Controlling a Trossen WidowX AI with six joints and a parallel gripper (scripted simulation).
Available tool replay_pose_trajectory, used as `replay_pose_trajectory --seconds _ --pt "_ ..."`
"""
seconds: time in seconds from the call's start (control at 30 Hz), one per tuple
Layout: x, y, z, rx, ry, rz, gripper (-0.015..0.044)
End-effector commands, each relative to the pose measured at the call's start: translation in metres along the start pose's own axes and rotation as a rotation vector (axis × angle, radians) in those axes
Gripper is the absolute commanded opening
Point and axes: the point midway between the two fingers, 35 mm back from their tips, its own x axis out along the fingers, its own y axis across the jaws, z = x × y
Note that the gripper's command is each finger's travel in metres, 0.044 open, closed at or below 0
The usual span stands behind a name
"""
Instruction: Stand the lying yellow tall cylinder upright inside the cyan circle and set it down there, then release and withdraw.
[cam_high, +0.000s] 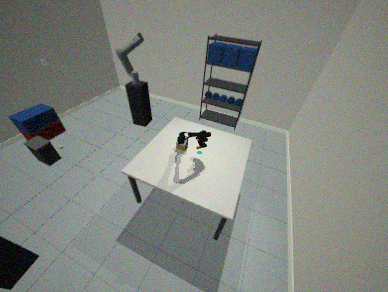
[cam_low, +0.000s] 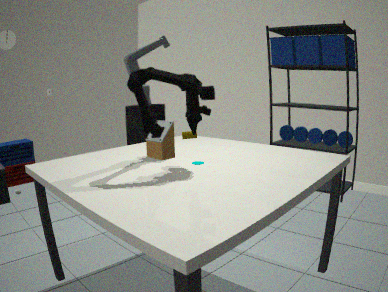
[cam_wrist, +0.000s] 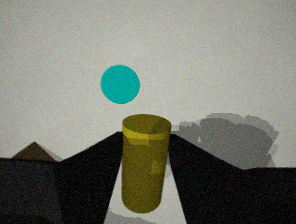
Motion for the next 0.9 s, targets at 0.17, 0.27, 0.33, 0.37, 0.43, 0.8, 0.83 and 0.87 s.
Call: replay_pose_trajectory --seconds 0.17,0.27,0.33,0.37,0.43,0.8,0.83,0.87 --pt "0.0 0.028 0.014 -0.239 0.015 -0.004 0.0105" --pt "0.0 0.036 0.017 -0.308 0.02 -0.006 0.0105" --pt "0.0 0.039 0.018 -0.339 0.022 -0.007 0.0105" --pt "0.0 0.04 0.018 -0.343 0.023 -0.007 0.0105" --pt "0.0 0.04 0.018 -0.343 0.023 -0.007 0.0105" --pt "0.005 0.041 0.016 -0.346 0.007 0.041 0.0105" --pt "0.005 0.042 0.015 -0.346 0.004 0.048 0.0105" --pt "0.006 0.042 0.015 -0.346 0.001 0.055 0.0105"
